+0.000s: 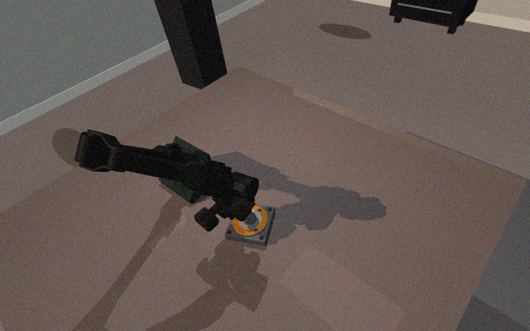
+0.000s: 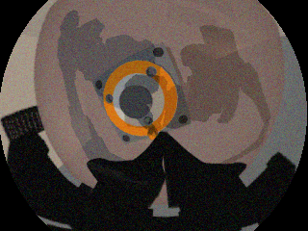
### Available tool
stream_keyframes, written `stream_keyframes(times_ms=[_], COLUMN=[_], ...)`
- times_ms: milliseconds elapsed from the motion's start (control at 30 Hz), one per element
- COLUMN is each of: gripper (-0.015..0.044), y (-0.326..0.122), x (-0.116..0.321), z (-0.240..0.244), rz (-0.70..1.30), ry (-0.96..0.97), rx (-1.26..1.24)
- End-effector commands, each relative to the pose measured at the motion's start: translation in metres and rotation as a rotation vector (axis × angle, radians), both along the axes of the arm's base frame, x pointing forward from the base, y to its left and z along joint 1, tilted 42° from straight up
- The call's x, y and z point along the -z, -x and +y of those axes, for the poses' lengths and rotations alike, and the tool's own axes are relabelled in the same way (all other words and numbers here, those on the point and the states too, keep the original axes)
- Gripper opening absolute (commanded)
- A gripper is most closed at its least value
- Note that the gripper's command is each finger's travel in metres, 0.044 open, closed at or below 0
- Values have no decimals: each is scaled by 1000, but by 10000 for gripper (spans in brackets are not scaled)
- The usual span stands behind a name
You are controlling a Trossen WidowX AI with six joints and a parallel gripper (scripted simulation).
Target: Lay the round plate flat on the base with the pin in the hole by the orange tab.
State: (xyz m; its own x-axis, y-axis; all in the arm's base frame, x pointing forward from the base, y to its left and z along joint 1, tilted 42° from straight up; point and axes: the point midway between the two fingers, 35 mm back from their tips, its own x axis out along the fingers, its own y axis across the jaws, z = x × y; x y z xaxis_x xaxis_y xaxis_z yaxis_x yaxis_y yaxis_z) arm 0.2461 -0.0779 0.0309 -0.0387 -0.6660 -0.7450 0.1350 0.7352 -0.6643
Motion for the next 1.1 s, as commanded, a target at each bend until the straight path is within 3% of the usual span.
stream_keyframes(times_ms=[0,367,1067], gripper=[0,0,0], y=[3,3,2], x=[4,-29,-23], z=[2,30,25], rz=[1,1,4], ry=[-4,-6,-2], rx=[1,1,-4])
